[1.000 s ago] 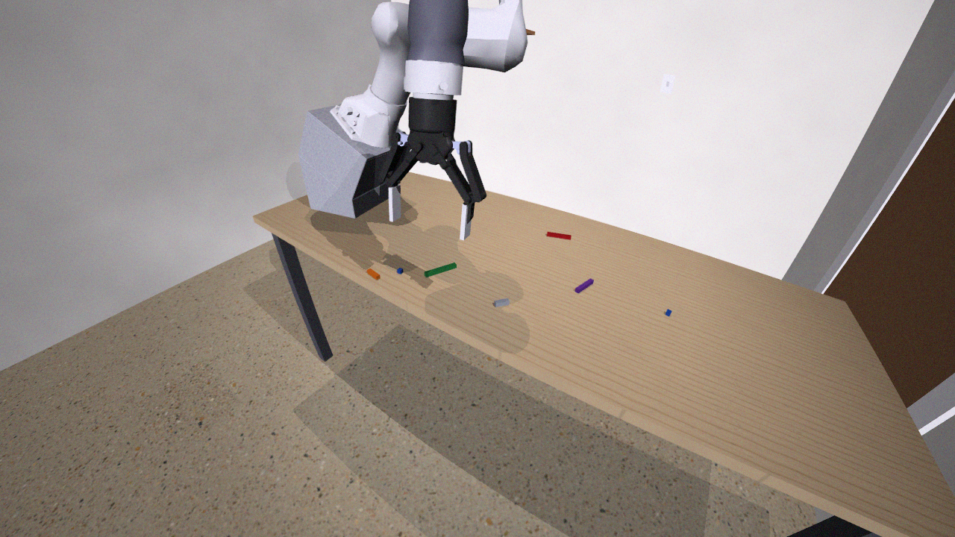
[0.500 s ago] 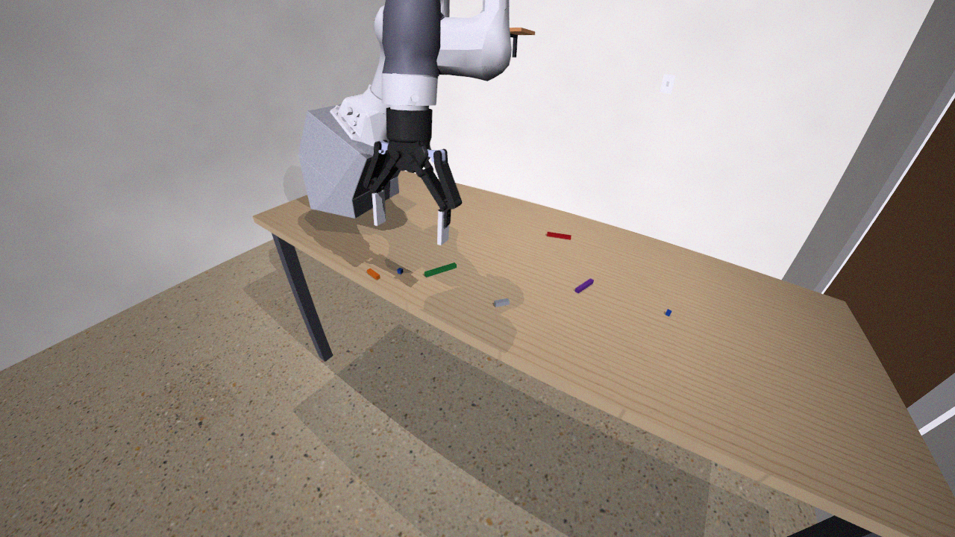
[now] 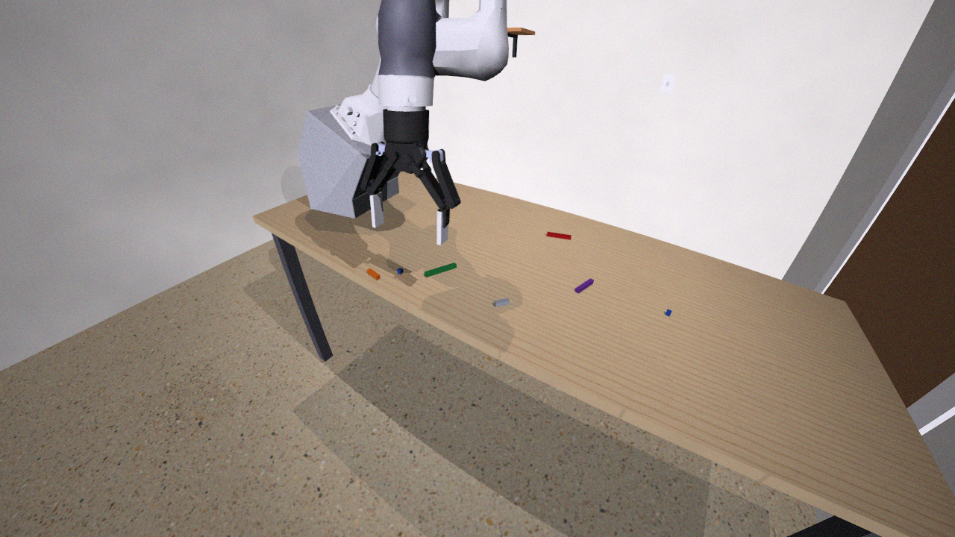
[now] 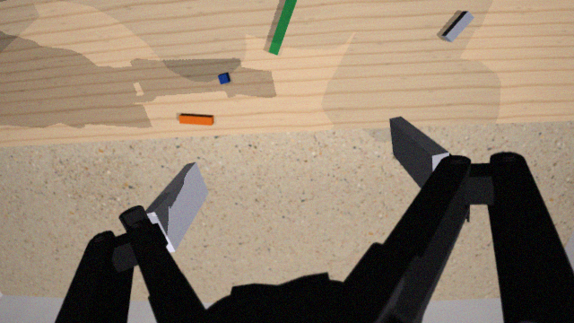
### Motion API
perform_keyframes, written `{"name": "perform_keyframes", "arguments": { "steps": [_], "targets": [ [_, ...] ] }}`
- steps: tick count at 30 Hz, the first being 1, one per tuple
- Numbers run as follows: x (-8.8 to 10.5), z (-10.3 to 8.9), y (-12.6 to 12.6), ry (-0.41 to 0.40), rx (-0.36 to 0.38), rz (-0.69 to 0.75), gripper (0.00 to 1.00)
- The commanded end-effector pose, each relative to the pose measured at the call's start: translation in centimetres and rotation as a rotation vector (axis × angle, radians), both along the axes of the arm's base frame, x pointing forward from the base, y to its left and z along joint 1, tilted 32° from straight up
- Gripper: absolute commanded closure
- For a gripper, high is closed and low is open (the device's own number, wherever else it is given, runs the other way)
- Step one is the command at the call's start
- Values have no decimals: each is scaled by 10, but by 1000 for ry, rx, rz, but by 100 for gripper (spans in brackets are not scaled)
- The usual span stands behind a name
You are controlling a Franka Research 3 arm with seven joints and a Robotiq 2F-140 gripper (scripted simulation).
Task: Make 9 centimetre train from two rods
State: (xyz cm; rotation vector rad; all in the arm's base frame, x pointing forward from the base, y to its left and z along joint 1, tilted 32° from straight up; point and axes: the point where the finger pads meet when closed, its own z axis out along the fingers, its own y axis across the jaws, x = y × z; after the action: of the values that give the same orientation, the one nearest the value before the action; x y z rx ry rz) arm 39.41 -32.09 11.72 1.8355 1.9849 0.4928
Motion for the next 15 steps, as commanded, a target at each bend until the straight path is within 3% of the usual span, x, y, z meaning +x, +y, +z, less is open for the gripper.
{"name": "perform_keyframes", "arguments": {
  "steps": [1,10,11,15],
  "targets": [
    [0,0,0,-4,-15,23,0],
    [0,0,0,-4,-15,23,0],
    [-11,-18,-2,-4,6,7,0],
    [-11,-18,-2,-4,6,7,0]
  ]
}}
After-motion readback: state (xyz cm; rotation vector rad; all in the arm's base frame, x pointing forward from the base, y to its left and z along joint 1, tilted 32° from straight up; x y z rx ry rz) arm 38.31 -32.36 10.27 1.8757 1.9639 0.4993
